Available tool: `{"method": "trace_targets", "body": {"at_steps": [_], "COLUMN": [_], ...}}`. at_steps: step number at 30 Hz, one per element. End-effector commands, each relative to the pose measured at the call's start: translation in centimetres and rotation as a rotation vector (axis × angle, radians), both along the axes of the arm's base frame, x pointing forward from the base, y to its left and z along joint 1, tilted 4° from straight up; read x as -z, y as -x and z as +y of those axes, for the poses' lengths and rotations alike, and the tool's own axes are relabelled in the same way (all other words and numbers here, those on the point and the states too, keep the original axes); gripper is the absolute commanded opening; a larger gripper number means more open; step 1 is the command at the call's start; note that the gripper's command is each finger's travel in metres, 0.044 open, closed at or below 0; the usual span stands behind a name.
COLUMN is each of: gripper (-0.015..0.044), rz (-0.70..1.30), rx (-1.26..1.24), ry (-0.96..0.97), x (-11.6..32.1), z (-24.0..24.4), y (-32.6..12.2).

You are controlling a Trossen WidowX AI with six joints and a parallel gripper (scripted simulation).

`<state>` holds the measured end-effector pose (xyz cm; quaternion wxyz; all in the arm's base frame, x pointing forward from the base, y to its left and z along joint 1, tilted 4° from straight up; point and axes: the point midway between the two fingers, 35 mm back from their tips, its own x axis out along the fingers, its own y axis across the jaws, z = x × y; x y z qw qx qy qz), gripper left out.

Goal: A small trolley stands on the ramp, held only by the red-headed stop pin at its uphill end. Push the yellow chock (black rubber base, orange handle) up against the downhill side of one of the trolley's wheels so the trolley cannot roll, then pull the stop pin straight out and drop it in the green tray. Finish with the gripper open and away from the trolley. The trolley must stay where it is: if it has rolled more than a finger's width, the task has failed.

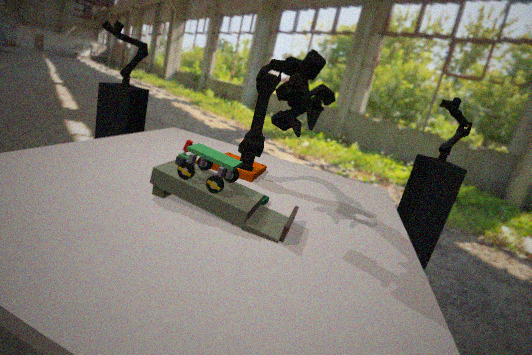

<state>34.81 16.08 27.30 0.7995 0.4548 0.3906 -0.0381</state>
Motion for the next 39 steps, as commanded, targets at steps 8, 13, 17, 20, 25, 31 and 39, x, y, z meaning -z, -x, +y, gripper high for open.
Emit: {"method": "trace_targets", "body": {"at_steps": [8,13,17,20,25,31,39], "gripper": [0.019,0.019,0.019,0.019,0.019,0.019,0.019], "rz": [0.13,0.215,0.289,0.34,0.412,0.515,0.708], "rx": [0.164,0.257,0.334,0.386,0.452,0.553,0.66], "ry": [0.125,0.16,0.178,0.189,0.211,0.213,0.144], "x": [3.7,5.5,6.9,7.8,8.9,10.5,13.4], "z": [-10.3,-14.8,-18.2,-20.6,-24.4,-28.4,-31.5], "y": [-0.7,0.3,1.7,2.8,4.4,7.2,12.5]}}
